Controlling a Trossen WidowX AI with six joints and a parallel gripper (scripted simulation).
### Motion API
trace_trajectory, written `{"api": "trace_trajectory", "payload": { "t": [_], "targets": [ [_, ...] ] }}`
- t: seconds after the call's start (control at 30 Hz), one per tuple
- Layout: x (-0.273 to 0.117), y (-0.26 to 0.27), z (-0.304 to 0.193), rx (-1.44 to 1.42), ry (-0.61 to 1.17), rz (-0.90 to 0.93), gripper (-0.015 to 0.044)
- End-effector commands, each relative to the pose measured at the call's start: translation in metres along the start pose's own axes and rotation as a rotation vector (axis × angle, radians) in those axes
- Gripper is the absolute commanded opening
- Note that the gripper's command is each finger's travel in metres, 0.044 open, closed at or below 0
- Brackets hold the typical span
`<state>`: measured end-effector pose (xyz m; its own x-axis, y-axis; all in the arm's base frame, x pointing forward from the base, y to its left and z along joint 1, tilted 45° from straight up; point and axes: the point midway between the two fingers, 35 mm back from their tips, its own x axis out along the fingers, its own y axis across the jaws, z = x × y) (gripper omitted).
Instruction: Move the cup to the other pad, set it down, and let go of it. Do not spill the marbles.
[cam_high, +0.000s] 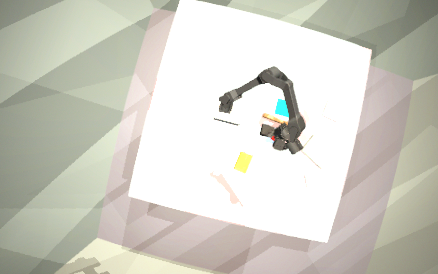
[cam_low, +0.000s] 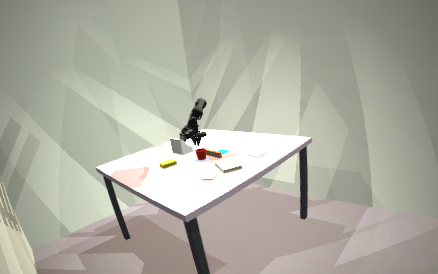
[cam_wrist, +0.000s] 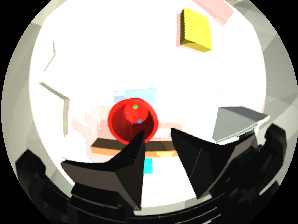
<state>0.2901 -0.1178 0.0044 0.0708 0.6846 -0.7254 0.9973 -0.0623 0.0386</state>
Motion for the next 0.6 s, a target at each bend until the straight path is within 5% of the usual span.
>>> {"api": "trace_trajectory", "payload": {
  "t": [0.0, 0.57],
  "targets": [
    [0.002, 0.000, 0.000, 0.016, 0.012, -0.001, 0.0148],
    [0.029, 0.002, 0.001, 0.016, 0.012, -0.001, 0.0148]
  ]
}}
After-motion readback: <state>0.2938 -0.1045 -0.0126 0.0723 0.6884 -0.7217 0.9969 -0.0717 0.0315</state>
